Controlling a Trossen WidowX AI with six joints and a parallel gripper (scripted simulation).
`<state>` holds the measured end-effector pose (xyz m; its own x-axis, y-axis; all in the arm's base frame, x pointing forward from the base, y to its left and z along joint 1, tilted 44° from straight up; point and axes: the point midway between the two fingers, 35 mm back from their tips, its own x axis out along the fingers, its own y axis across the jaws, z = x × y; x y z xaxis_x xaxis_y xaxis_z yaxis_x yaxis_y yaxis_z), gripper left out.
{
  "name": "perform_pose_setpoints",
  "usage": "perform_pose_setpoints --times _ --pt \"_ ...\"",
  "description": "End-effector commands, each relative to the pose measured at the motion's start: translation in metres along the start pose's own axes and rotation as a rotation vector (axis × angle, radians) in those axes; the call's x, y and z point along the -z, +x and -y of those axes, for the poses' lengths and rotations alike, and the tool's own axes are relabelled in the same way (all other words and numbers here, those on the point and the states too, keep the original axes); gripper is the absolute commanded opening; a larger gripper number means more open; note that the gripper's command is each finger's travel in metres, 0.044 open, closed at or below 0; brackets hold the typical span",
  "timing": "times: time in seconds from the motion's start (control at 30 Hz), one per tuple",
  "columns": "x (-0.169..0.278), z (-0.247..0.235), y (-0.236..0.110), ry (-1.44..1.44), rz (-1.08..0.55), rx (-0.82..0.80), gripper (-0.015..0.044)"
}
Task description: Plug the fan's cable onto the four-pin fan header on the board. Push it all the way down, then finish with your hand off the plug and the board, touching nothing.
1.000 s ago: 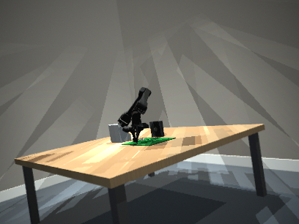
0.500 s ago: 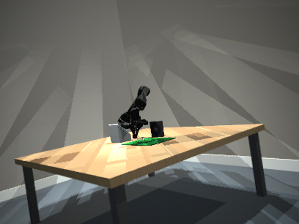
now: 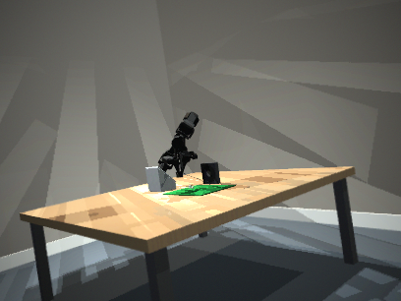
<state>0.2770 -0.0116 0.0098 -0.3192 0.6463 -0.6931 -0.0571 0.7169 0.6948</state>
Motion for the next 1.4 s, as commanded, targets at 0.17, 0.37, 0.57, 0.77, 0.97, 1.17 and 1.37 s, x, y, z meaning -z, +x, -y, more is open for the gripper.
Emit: perform_pose_setpoints --times 0.17,0.37,0.57,0.77,0.97,1.17,1.37 --pt "0.008 -0.001 -0.027 -0.006 0.005 0.006 0.0" --pt "-0.001 -0.004 -0.029 0.064 0.021 0.013 0.0" --pt "-0.017 -0.011 -0.034 0.182 0.049 0.02 0.0" --pt "-0.032 -0.02 -0.039 0.298 0.077 0.022 0.0" --pt "-0.047 -0.029 -0.043 0.414 0.105 0.017 0.0" --pt "-0.061 -0.04 -0.047 0.528 0.132 0.007 0.0" --pt "-0.075 -0.052 -0.051 0.641 0.157 -0.009 0.0"
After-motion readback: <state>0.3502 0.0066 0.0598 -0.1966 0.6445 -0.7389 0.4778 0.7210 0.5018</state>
